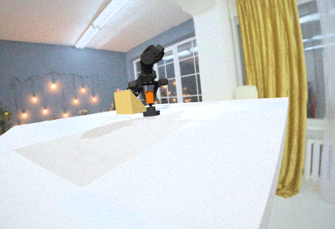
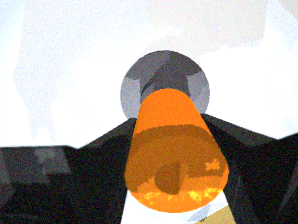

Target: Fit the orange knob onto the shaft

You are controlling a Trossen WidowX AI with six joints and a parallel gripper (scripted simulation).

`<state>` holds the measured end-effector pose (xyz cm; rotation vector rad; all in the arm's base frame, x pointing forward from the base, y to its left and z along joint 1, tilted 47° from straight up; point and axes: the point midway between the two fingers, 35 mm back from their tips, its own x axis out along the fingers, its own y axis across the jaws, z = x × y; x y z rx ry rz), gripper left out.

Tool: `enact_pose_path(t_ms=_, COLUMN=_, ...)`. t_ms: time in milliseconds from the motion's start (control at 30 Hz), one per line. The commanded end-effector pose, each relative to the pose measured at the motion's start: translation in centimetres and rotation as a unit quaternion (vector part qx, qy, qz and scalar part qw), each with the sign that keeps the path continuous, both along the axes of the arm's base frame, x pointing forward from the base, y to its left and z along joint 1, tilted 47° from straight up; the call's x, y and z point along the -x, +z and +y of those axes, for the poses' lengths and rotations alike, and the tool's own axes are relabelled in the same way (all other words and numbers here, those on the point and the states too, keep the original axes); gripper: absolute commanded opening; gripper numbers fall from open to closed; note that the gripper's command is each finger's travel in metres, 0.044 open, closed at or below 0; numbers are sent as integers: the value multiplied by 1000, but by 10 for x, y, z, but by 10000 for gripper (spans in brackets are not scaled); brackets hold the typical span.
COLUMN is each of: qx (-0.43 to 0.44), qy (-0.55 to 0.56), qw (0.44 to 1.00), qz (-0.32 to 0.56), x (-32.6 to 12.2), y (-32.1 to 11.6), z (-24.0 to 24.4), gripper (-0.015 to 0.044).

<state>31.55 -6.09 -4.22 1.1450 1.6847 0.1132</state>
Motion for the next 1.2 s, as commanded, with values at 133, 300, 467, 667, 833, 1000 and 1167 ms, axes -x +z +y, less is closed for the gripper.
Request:
enact_pose_path(t_ms=133, qx=0, qy=-2, qw=1000, qz=2, x=-1, y=-1, z=0, gripper=0)
enact_pose_path(t_ms=300, qx=0, qy=-2, qw=1000, qz=2, x=-1, y=-1, z=0, gripper=0)
enact_pose_path(t_ms=467, qx=1, qy=-2, qw=1000, qz=2, x=-1, y=2, z=-2, gripper=0)
enact_pose_path(t_ms=667, qx=0, qy=-60, qw=996, qz=62, x=-1, y=2, z=-2, gripper=0)
enact_pose_path(t_ms=833, qx=0, qy=-75, qw=994, qz=77, x=0, y=1, z=-1, gripper=0)
enact_pose_path(t_ms=1000, qx=0, qy=-75, qw=994, qz=77, x=0, y=0, z=0, gripper=0)
enact_pose_path(t_ms=1167, qx=0, qy=-75, qw=994, qz=77, x=0, y=-1, z=1, gripper=0)
